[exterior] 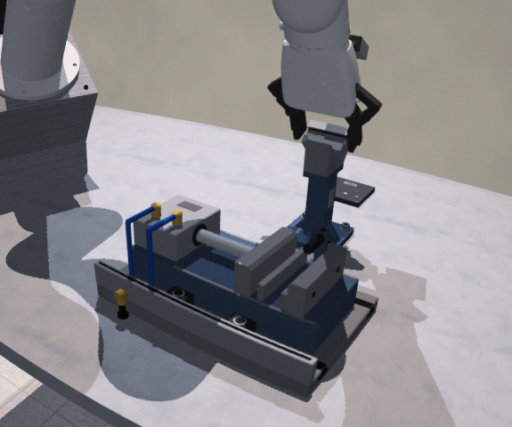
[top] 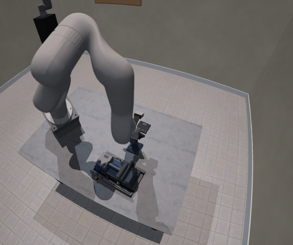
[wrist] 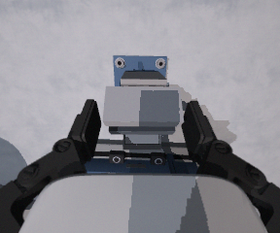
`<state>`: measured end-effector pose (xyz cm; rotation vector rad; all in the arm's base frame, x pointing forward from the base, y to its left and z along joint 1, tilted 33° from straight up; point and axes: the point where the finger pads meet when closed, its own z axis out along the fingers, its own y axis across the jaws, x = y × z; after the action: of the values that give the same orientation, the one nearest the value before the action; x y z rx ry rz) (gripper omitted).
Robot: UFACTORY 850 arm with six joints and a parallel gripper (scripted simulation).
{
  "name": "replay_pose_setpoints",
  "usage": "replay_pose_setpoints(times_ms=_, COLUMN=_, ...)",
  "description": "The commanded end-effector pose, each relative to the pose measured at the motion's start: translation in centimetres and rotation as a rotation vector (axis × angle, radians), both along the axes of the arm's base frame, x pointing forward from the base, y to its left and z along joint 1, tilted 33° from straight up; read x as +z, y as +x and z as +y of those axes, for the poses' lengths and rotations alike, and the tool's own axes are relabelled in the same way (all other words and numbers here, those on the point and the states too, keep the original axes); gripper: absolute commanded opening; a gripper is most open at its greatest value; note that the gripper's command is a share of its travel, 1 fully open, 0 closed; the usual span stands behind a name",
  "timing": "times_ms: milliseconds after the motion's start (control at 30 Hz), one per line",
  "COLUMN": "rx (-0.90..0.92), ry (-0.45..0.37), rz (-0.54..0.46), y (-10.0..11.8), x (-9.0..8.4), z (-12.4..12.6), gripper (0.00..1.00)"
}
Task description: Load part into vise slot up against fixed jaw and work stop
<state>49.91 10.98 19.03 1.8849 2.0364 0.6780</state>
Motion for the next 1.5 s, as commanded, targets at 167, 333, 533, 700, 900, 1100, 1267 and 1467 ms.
replay_pose_setpoints(times_ms=167, rx=0.049, ry=0.085, rz=0.013, y=0.08, x=0.06, z=-0.08, gripper=0.89)
replay_pose_setpoints(times_ms=333, rx=0.058, ry=0.099, rz=0.014, y=0.08, x=0.05, z=-0.10, gripper=0.89)
replay_pose_setpoints(times_ms=533, rx=0.077, ry=0.131, rz=0.015, y=0.08, x=0.04, z=-0.14, gripper=0.89)
replay_pose_setpoints(times_ms=700, rx=0.094, ry=0.160, rz=0.017, y=0.07, x=0.02, z=-0.17, gripper=0.89)
replay_pose_setpoints(times_ms=900, rx=0.109, ry=0.185, rz=0.018, y=0.08, x=0.01, z=-0.20, gripper=0.89)
replay_pose_setpoints(times_ms=1100, rx=0.132, ry=0.223, rz=0.020, y=0.09, x=0.00, z=-0.25, gripper=0.89)
replay_pose_setpoints(times_ms=1267, rx=0.151, ry=0.254, rz=0.021, y=0.10, x=-0.02, z=-0.28, gripper=0.89)
replay_pose_setpoints(times_ms=1467, rx=0.164, ry=0.277, rz=0.023, y=0.09, x=-0.03, z=-0.31, gripper=0.89)
